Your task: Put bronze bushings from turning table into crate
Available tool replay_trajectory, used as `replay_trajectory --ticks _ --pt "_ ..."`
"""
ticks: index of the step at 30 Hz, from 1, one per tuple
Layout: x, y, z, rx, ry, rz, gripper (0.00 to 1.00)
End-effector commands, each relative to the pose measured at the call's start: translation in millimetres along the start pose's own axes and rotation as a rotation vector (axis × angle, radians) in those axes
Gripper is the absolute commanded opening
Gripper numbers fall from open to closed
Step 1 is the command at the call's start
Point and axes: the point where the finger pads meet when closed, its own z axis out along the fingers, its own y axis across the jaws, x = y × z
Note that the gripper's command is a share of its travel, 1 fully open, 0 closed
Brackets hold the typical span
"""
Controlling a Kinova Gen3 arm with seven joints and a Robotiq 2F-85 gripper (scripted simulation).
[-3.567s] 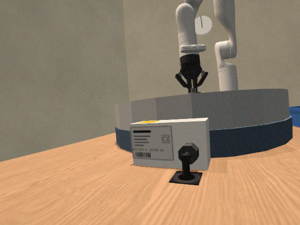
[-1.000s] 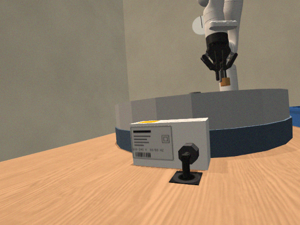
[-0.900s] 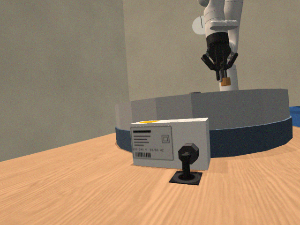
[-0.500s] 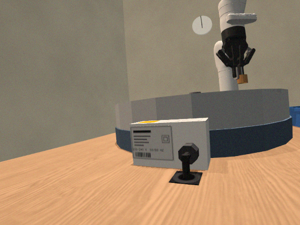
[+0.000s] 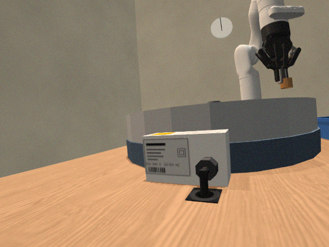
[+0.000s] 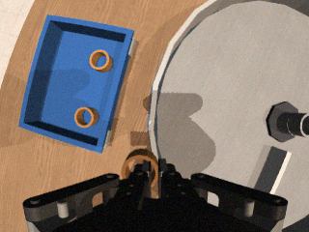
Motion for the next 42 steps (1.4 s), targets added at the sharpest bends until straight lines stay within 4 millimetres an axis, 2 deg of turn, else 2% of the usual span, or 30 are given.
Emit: replay_trajectory --ticks 1,9,14,26,31,42 --pt "2.9 -6.5 1.0 -0.004 -0.002 -0.023 0.0" --pt "2.9 -6.5 1.0 -0.004 -0.002 -0.023 0.0" --pt "41.2 -51.1 1.1 -0.004 -0.001 -0.023 0.0" --pt "41.2 -51.1 1.1 -0.004 -0.001 -0.023 0.0" --pt "79.5 -95.9 1.1 -0.004 -0.001 -0.023 0.0" --pt "79.5 -95.9 1.1 -0.004 -0.001 -0.023 0.0"
